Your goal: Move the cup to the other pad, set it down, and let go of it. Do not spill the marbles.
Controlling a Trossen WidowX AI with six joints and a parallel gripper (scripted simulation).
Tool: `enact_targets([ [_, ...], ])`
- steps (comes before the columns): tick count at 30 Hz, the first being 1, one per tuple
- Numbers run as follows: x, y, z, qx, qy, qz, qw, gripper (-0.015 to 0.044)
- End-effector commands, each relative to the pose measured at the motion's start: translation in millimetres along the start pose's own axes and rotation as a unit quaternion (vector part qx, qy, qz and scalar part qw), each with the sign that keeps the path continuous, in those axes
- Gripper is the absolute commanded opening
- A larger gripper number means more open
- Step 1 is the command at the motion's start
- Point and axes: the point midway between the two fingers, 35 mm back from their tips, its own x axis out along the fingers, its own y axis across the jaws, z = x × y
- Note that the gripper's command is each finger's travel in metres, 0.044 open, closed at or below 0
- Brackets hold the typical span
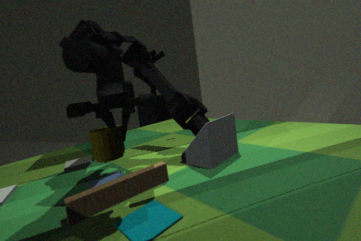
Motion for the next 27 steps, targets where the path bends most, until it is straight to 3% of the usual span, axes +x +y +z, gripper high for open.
enact_targets([
  [1,-1,4,12,0.001,-0.002,0.002,1.000,0.0000],
  [27,-2,27,65,0.002,-0.004,0.002,1.000,0.0000],
])
